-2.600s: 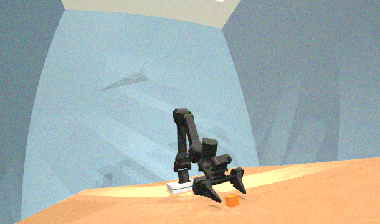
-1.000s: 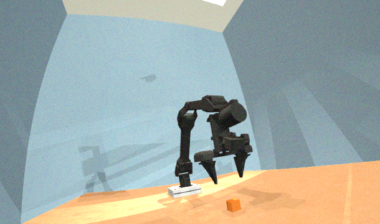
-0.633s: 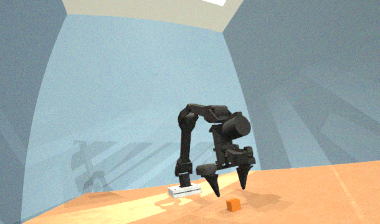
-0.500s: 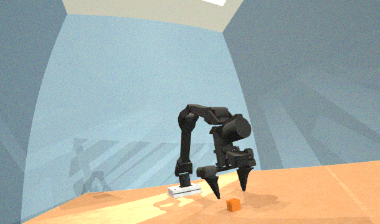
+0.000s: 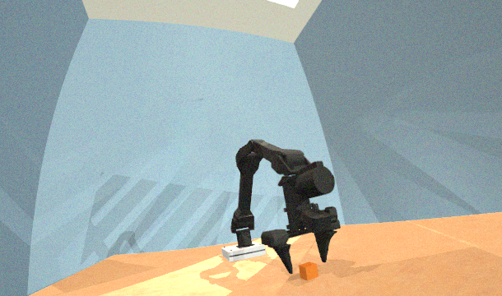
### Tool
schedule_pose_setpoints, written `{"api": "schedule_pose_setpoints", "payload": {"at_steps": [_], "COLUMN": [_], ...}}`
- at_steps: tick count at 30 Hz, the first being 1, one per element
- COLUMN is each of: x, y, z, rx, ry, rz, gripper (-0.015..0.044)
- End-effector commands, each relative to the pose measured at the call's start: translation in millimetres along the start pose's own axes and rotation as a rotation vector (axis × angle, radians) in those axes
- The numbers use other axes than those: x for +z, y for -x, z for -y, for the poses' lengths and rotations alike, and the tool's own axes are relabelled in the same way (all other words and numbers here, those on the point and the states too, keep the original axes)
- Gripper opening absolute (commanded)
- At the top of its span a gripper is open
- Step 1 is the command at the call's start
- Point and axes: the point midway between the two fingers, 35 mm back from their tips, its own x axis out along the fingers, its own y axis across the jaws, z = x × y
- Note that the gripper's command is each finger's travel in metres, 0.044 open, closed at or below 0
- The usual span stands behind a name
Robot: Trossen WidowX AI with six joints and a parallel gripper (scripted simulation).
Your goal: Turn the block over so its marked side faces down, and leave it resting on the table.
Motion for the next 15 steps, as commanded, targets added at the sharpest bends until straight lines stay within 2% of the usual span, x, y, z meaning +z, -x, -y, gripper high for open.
{"api": "schedule_pose_setpoints", "payload": {"at_steps": [1, 4, 15], "x": [-2.4, -2.5, -2.5], "y": [-7.9, -10.2, -10.2], "z": [-0.7, -0.7, -0.7], "rx": [0.005, 0.005, 0.005], "ry": [-0.001, -0.001, -0.001], "rz": [-0.007, -0.007, -0.007], "gripper": [0.044, 0.044, 0.0151]}}
